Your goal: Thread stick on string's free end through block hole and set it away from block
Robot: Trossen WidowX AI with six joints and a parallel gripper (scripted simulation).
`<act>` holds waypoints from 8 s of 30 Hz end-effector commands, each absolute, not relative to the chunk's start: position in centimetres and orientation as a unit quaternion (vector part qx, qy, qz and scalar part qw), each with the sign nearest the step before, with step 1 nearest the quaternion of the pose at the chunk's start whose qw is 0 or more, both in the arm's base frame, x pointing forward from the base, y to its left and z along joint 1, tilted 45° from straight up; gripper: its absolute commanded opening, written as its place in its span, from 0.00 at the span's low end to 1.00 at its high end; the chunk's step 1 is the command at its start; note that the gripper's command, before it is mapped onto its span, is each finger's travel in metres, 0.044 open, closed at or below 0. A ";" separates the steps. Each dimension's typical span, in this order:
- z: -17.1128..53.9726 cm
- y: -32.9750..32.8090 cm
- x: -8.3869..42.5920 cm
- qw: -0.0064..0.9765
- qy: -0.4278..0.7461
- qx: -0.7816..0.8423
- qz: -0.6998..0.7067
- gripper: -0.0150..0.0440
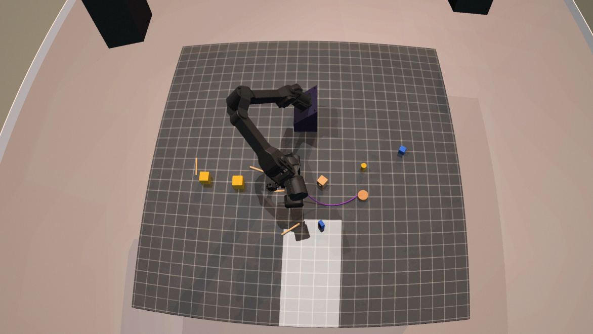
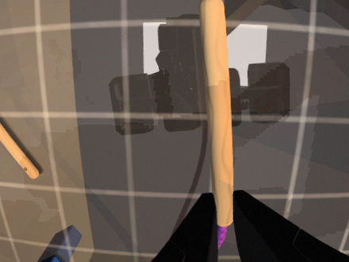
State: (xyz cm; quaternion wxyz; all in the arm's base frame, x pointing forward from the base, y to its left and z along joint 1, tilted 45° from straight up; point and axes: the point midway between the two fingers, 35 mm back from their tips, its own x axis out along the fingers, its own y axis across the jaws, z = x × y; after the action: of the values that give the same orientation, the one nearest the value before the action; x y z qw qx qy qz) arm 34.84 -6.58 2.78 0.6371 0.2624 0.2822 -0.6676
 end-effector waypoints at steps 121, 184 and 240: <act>-2.0 -2.0 41.2 -0.001 0.507 -0.693 0.513 0.25; 0.9 -6.1 45.1 -0.004 0.508 -0.696 0.507 0.25; -1.1 -9.2 40.2 -0.004 0.509 -0.694 0.510 0.25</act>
State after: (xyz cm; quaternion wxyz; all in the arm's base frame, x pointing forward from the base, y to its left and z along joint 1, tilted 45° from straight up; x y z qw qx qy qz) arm 40.40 -9.35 -1.02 0.0028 0.6932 -0.5084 -0.5109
